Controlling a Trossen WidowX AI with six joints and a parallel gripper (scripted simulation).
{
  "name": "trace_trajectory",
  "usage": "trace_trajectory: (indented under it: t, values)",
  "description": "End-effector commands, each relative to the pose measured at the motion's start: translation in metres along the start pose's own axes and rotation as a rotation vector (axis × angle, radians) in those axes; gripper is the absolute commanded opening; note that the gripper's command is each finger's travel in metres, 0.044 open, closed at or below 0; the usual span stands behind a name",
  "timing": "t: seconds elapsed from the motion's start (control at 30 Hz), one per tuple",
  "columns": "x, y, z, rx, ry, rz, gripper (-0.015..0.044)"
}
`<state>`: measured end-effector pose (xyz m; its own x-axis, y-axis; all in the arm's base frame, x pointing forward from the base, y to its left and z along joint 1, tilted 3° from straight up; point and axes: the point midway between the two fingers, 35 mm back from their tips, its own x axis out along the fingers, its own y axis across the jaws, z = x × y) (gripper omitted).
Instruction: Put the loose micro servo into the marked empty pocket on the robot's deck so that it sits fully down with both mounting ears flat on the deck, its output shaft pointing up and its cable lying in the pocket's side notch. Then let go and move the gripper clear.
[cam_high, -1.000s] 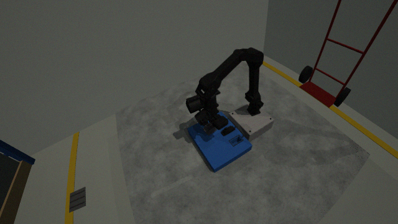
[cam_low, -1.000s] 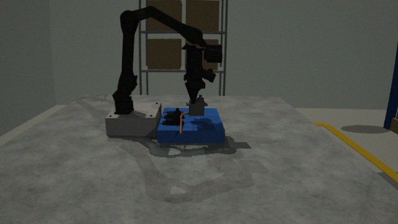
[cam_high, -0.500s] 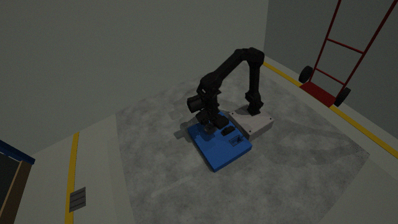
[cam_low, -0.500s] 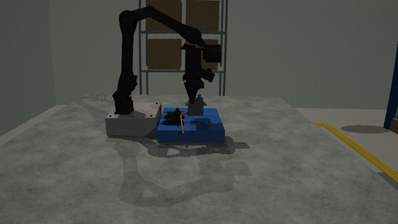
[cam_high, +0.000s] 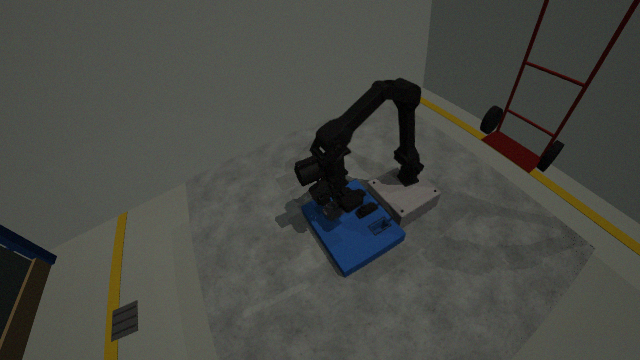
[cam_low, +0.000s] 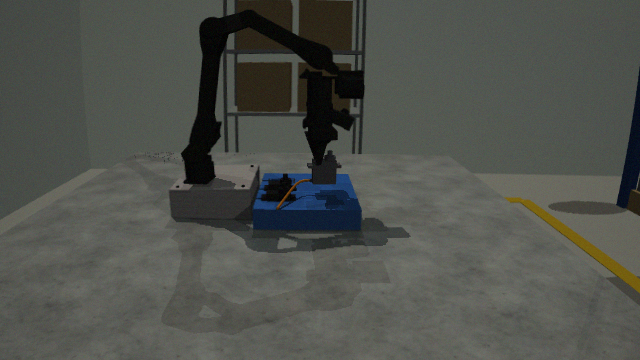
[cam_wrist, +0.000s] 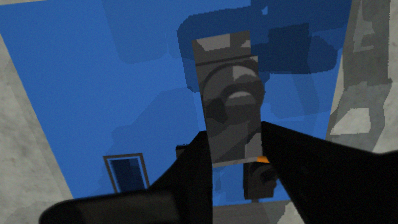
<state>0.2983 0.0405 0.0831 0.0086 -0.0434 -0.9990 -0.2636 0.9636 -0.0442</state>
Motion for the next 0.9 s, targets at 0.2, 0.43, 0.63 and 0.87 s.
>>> trace_trajectory:
  t: [0.2, 0.43, 0.63, 0.87]
  values:
    - [0.000, 0.052, 0.006, -0.003, 0.002, 0.004, 0.0000]
    - [0.000, 0.089, 0.008, -0.003, 0.002, 0.007, 0.0000]
    - [0.000, 0.108, 0.010, -0.003, 0.002, 0.009, 0.0000]
    - [0.000, 0.109, -0.004, -0.003, 0.003, 0.009, 0.0000]
